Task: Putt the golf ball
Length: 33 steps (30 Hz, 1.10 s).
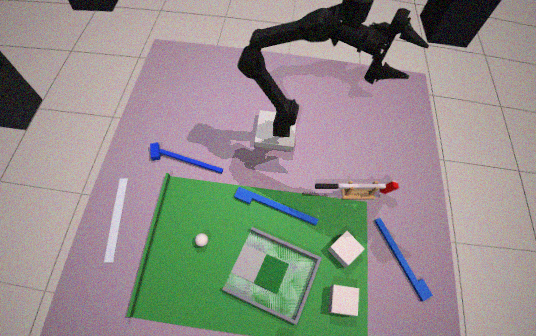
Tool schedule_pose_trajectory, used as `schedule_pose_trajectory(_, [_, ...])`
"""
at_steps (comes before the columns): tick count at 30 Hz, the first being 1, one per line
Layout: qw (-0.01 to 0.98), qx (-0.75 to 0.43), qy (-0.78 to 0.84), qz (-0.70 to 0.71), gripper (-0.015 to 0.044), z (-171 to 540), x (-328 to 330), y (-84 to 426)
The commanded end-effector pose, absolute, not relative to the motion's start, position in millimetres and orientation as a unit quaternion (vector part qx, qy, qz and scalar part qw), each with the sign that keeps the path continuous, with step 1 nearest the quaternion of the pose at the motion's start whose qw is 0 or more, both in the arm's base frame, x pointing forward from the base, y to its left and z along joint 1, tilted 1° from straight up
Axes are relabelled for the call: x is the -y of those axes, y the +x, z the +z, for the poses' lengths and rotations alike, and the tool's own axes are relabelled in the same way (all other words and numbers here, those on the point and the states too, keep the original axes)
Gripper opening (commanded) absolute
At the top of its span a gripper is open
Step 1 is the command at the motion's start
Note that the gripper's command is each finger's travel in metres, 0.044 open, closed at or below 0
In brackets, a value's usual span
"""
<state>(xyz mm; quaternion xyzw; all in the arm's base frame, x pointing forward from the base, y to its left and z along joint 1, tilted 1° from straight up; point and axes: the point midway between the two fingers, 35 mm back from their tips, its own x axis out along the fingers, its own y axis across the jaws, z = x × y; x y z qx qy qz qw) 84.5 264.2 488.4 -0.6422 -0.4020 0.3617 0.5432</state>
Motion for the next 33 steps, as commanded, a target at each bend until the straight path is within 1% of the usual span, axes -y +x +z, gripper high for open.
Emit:
schedule_pose_trajectory(1, [0.544, 0.337, -0.659, 0.396, 0.0440, 450, -278, 111])
schedule_pose_trajectory(7, [0.529, 0.205, -0.684, 0.458, 0.0440, 369, -290, 159])
schedule_pose_trajectory(12, [0.525, 0.063, -0.678, 0.510, 0.0440, 292, -277, 200])
schedule_pose_trajectory(19, [0.531, -0.166, -0.609, 0.565, 0.0440, 188, -226, 236])
schedule_pose_trajectory(26, [0.540, -0.389, -0.469, 0.581, 0.0440, 107, -162, 237])
schedule_pose_trajectory(28, [0.540, -0.408, -0.453, 0.580, 0.0440, 101, -156, 236])
schedule_pose_trajectory(33, [0.540, -0.408, -0.453, 0.580, 0.0440, 101, -156, 236])
